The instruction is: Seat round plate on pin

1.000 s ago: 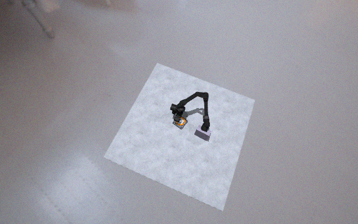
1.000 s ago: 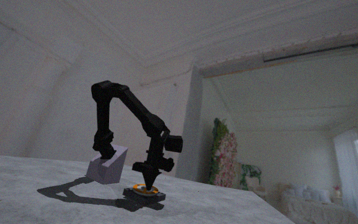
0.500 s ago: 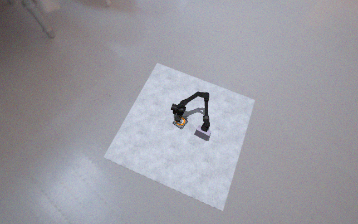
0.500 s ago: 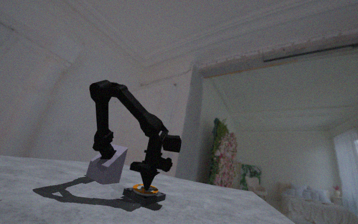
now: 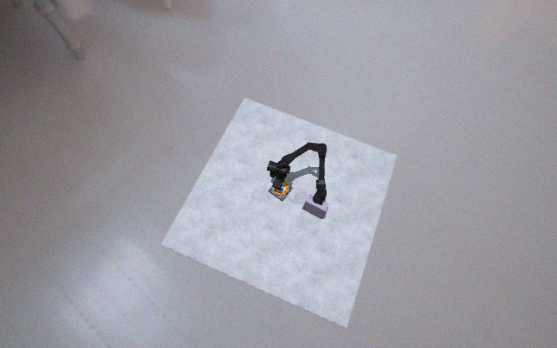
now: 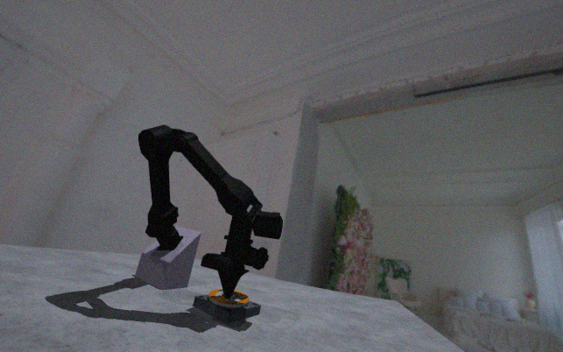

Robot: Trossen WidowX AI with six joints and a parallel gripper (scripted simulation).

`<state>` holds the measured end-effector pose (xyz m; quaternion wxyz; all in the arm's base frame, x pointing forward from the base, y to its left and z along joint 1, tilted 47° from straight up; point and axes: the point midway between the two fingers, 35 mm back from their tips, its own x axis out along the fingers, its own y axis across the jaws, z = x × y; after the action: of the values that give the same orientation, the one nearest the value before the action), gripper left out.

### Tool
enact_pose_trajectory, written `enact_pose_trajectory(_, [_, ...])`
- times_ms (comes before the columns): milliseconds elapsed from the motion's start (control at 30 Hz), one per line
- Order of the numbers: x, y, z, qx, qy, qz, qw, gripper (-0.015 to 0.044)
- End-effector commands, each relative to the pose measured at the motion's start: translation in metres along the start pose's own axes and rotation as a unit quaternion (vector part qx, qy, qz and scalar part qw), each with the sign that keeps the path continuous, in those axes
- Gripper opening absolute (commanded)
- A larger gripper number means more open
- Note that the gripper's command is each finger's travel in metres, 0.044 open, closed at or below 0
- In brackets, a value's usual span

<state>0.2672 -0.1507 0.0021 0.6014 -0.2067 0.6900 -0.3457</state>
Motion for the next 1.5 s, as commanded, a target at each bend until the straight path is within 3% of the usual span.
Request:
enact_pose_trajectory(0, [0.003,-0.003,-0.007,-0.004,0.008,-0.003,1.0,0.0])
enact_pose_trajectory(1467, [0.002,-0.002,-0.034,-0.004,0.008,-0.003,1.0,0.0])
